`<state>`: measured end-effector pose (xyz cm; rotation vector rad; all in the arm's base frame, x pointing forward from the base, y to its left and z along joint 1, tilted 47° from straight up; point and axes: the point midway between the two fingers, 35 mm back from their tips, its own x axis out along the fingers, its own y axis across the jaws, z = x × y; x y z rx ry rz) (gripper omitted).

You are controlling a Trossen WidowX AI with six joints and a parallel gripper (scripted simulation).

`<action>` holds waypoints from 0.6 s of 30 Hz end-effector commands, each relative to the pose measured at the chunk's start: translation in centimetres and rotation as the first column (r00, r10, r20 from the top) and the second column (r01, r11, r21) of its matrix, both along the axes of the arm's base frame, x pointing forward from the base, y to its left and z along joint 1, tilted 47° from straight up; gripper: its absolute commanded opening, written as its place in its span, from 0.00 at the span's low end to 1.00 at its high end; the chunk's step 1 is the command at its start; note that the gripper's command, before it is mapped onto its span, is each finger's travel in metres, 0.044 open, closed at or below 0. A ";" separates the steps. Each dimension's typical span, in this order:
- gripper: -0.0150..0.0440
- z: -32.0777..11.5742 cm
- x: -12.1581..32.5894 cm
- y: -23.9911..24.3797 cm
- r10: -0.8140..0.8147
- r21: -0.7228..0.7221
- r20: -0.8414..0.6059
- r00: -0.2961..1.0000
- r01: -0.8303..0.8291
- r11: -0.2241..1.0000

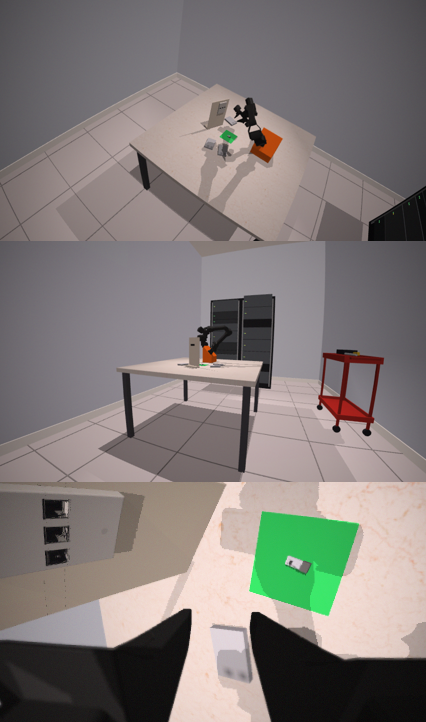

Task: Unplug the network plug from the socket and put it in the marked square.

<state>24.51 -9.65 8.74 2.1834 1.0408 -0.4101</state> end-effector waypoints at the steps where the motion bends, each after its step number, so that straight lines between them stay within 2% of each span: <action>1: 0.52 1.3 -0.3 -0.9 -0.001 0.004 0.012 1.000 0.001 1.000; 5: 0.52 1.7 -0.4 -1.1 -0.002 0.005 0.015 1.000 0.002 1.000; 15: 0.96 1.7 -0.4 -1.1 -0.002 0.005 0.015 1.000 0.002 1.000; 16: 1.00 1.7 -0.4 -1.1 -0.002 0.005 0.015 1.000 0.002 1.000; 18: 1.00 1.7 -0.4 -1.1 -0.002 0.005 0.015 1.000 0.002 1.000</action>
